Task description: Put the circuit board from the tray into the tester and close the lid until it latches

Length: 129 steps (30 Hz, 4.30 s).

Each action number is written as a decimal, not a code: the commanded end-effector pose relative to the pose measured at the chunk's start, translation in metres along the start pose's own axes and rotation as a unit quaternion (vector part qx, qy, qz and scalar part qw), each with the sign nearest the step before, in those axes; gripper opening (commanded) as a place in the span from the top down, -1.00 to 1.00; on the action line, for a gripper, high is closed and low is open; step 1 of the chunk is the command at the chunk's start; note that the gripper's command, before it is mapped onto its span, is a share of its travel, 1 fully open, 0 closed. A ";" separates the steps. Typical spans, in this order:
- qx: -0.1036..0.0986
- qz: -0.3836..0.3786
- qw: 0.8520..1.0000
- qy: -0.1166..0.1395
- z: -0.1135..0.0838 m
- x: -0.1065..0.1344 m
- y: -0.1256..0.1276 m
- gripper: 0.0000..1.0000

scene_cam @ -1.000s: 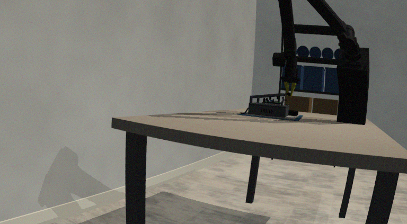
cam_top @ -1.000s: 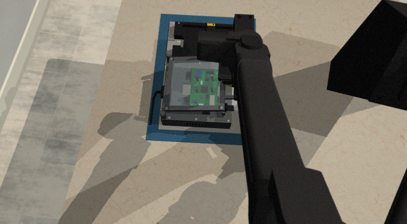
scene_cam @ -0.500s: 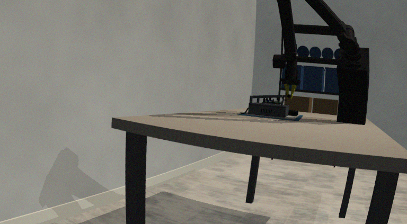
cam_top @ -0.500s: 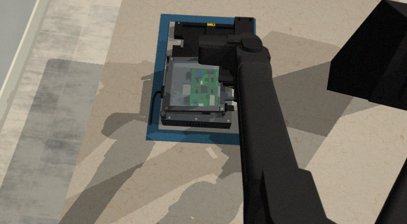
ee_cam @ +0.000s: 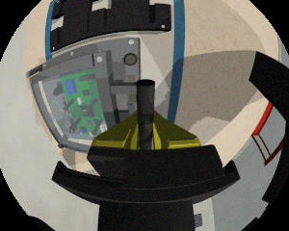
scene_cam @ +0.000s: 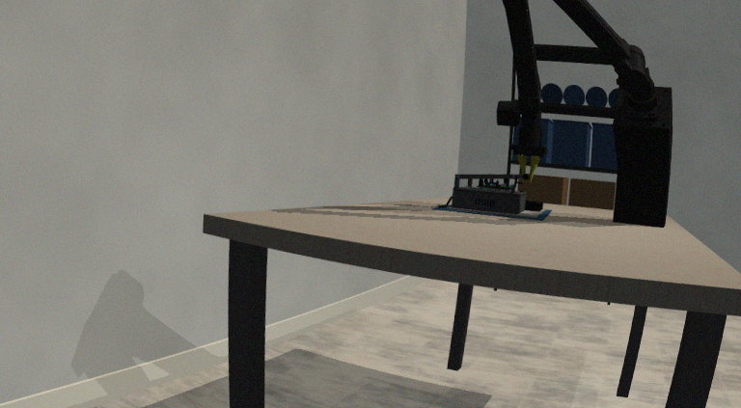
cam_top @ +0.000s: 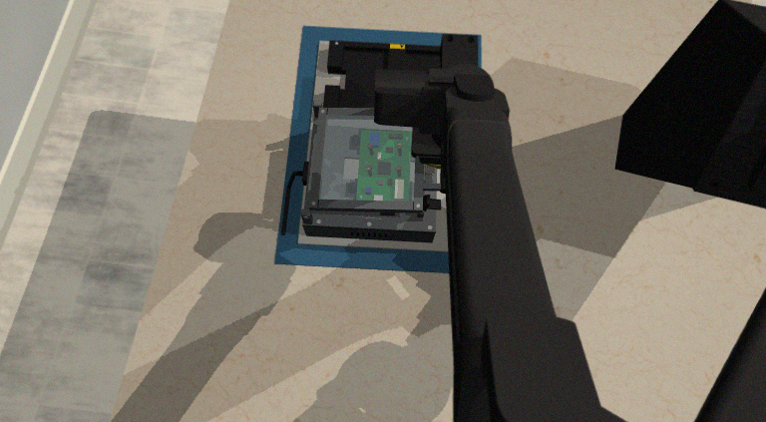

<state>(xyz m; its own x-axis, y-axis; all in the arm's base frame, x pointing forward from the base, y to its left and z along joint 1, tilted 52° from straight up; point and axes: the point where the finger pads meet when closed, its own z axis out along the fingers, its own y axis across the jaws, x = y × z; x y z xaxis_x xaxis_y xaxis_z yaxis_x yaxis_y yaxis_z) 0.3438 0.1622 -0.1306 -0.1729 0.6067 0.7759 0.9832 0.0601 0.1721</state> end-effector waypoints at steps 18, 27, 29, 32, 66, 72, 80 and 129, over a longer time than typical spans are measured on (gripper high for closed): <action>0.003 -0.002 1.000 -0.005 0.013 -0.003 0.000 1.00; 0.003 -0.002 1.000 -0.005 0.014 -0.003 0.000 1.00; 0.003 -0.002 1.000 -0.005 0.014 -0.003 0.000 1.00; 0.003 -0.003 1.000 -0.005 0.014 -0.003 0.000 1.00; 0.003 -0.003 1.000 -0.005 0.014 -0.003 0.000 1.00; 0.003 -0.003 1.000 -0.005 0.014 -0.003 0.000 1.00; 0.003 -0.003 1.000 -0.005 0.014 -0.003 0.000 1.00; 0.003 -0.002 1.000 -0.005 0.017 -0.003 0.000 1.00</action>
<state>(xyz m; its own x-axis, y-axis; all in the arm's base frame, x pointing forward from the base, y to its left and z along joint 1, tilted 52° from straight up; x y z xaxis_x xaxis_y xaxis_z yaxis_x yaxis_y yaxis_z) 0.3438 0.1678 -0.1350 -0.1726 0.6084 0.7747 0.9831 0.0576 0.1739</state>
